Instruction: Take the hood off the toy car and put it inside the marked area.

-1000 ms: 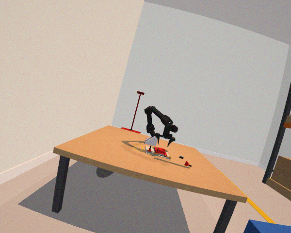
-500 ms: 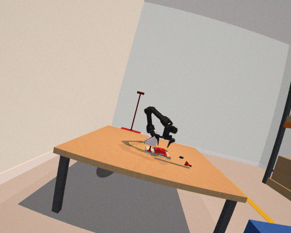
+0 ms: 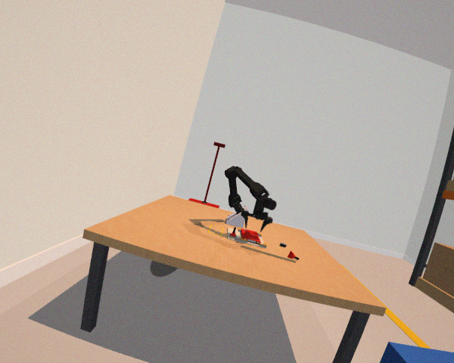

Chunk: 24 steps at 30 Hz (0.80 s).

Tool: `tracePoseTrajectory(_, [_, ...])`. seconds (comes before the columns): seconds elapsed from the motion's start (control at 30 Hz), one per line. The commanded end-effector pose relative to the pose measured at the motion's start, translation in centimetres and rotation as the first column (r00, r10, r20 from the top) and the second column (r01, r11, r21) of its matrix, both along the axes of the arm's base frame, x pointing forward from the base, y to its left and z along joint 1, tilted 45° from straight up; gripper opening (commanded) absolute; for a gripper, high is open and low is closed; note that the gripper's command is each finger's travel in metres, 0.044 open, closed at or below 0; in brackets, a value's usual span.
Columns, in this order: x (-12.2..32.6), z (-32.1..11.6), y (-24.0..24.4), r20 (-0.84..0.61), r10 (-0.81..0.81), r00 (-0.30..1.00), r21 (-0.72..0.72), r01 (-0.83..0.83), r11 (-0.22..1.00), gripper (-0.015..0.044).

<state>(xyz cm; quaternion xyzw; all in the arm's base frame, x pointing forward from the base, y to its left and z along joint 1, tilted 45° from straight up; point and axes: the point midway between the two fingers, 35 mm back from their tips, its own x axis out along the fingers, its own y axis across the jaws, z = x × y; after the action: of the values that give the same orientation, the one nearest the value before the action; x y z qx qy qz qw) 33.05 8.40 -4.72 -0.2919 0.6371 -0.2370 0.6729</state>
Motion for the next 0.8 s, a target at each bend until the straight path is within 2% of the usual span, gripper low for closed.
tracePoseTrajectory(0.0, [-0.04,-0.24,-0.32,-0.003,0.003,1.0,-0.005,-0.003,1.0,0.044])
tracePoseTrajectory(0.77, [-0.01,-1.1,-1.21,-0.003,0.003,1.0,-0.006,-0.003,1.0,0.044])
